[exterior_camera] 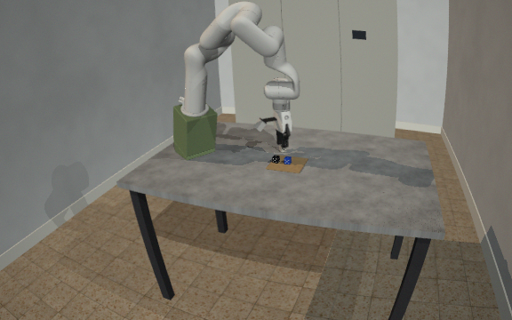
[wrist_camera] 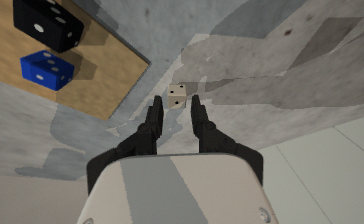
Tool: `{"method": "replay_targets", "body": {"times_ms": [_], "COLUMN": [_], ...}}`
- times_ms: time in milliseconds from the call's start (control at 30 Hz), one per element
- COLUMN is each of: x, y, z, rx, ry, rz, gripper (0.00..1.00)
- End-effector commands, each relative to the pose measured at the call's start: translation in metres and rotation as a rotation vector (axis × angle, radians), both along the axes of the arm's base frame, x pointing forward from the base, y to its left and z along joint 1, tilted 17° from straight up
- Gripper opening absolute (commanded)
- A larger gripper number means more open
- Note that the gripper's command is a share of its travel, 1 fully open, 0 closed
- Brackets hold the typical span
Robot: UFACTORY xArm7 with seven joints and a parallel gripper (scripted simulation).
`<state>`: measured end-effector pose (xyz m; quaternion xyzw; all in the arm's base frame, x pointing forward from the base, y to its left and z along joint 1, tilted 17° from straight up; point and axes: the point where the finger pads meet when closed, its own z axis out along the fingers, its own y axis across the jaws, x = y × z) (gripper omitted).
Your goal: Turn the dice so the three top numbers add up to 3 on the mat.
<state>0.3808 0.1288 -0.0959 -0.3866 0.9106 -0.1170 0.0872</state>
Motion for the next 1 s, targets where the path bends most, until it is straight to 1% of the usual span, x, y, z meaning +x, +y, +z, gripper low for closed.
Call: {"method": "replay_targets", "body": {"times_ms": [0, 433, 967], "x": [0.002, 0.007, 0.007], "y": [0.000, -0.002, -0.003], "z": [-0.003, -0.022, -0.024], "rx": [0.001, 0.001, 0.001], "ry": [-0.002, -0.002, -0.002], "rz": [0.001, 0.001, 0.001], "gripper": [0.42, 0.42, 0.42]}}
